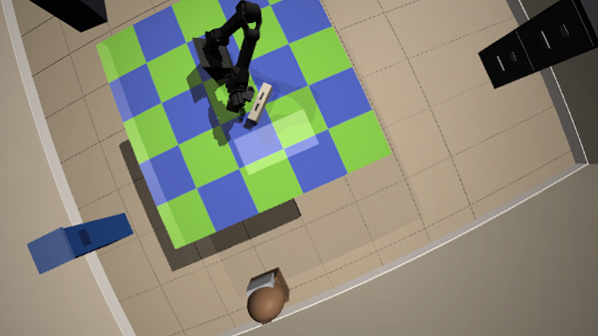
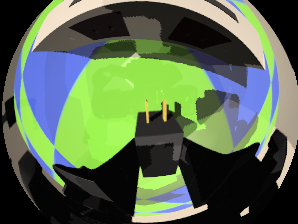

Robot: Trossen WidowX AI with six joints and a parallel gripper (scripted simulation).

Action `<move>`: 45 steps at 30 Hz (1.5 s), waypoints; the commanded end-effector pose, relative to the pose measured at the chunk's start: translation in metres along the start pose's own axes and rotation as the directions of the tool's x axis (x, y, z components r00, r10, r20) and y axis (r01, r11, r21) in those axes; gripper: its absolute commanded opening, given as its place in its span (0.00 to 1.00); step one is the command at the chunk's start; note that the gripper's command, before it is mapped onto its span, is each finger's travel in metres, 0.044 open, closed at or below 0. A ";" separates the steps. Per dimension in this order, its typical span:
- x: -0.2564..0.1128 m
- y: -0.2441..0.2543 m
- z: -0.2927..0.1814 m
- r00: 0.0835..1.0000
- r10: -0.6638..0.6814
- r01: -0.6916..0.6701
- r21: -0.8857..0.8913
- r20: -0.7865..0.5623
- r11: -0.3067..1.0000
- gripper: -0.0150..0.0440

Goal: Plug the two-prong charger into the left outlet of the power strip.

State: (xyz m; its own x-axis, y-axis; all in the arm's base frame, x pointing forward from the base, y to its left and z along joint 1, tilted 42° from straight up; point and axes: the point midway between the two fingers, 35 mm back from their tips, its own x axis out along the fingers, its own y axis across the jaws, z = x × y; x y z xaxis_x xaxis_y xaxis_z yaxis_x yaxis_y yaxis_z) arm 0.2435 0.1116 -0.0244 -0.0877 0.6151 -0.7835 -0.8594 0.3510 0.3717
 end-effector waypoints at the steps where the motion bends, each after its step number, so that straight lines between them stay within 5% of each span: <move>1: 0.000 0.000 0.001 1.000 -0.001 0.001 -0.002 0.001 1.000 0.40; 5: -0.007 -0.001 0.000 1.000 -0.001 0.001 -0.001 0.000 1.000 0.25; 19: -0.055 -0.001 -0.012 1.000 0.006 -0.006 0.008 -0.001 1.000 0.25; 45: -0.020 0.033 -0.004 1.000 0.011 -0.011 0.111 -0.002 0.994 0.25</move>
State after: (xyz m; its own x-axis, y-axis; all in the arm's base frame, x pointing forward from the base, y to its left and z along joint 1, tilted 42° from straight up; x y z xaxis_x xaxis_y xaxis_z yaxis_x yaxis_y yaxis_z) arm 0.2184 0.1026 0.0006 -0.1048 0.6127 -0.7833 -0.8045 0.4109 0.4290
